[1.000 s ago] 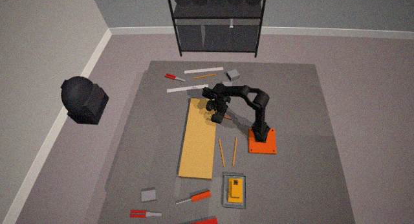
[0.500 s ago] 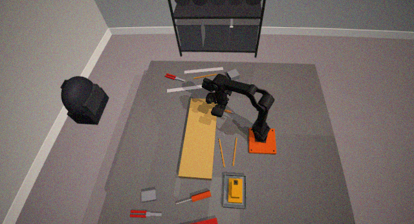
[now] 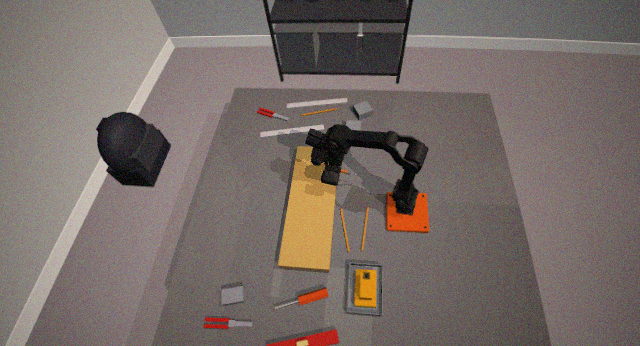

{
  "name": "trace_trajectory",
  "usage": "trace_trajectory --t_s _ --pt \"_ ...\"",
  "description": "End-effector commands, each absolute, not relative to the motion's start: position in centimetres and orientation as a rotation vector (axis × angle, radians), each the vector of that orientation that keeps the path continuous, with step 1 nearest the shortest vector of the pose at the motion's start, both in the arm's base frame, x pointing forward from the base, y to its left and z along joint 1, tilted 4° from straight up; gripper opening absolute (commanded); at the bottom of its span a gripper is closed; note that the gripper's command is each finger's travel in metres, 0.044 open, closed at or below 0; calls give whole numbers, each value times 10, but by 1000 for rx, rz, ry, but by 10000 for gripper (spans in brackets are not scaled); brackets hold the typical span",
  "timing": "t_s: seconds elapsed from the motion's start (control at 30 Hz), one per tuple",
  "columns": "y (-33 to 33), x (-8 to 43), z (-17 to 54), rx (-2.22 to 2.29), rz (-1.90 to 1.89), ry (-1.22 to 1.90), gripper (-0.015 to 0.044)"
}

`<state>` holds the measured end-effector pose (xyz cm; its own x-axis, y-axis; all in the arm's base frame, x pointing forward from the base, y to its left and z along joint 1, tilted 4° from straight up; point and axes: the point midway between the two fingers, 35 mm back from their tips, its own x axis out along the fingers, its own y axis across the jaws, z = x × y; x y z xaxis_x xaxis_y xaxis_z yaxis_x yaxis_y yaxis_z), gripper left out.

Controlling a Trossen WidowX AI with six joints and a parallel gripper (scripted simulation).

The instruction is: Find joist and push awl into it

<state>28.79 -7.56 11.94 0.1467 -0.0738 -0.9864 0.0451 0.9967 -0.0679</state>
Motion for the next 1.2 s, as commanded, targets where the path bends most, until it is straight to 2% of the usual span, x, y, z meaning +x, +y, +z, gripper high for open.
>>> trace_trajectory --t_s 0.0,0.6,1.17 --pt "-63 307 118 -101 -100 1310 0" --pt "14 362 127 -263 -80 862 0" --pt "101 363 161 -206 -6 435 0"
